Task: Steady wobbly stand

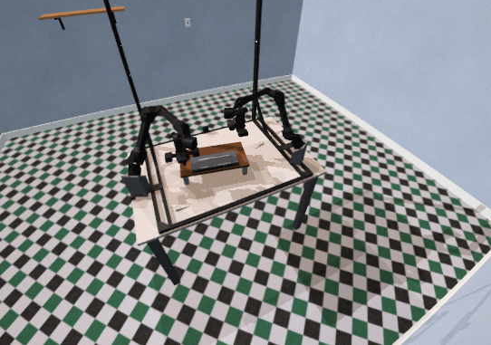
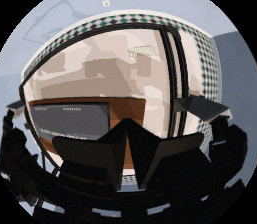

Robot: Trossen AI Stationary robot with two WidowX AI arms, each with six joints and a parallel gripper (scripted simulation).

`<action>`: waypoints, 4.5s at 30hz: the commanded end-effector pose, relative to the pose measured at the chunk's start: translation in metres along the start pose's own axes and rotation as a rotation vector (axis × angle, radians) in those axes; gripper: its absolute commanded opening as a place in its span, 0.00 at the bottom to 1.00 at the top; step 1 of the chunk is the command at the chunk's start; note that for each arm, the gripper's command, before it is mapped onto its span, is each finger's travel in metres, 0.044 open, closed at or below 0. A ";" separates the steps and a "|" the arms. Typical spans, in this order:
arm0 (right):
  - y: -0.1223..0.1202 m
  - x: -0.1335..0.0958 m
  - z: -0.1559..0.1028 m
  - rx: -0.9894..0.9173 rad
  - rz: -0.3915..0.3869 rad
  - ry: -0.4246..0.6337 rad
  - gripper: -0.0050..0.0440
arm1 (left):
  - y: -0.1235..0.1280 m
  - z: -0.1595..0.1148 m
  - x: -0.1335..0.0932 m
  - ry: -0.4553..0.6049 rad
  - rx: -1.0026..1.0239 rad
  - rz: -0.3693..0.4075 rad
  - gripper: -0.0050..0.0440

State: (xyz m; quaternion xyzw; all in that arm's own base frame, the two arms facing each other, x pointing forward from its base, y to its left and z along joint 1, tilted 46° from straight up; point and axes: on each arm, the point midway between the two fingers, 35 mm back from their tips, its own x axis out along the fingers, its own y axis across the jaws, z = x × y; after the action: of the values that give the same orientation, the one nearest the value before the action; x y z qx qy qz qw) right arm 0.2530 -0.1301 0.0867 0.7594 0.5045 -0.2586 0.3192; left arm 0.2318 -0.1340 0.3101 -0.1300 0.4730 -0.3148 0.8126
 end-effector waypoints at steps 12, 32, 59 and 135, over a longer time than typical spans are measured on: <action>-0.009 0.057 -0.005 0.045 -0.015 0.039 0.10 | 0.000 0.000 0.000 0.000 0.000 0.000 0.10; -0.009 0.073 -0.005 0.045 -0.015 0.039 0.10 | 0.000 0.000 0.000 0.000 0.000 0.000 0.10; -0.009 0.075 -0.006 0.045 -0.015 0.039 0.10 | 0.000 0.000 0.000 0.000 0.000 0.000 0.10; 0.207 -0.282 -0.081 -1.164 0.654 -1.250 0.10 | 0.000 0.000 0.000 0.000 0.000 0.000 0.10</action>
State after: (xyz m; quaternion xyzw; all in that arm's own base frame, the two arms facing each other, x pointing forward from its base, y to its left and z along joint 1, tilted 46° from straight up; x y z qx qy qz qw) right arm 0.3478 -0.2935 0.3763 0.3251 0.0661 -0.2221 0.9168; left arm 0.2318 -0.1340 0.3100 -0.1301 0.4731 -0.3148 0.8125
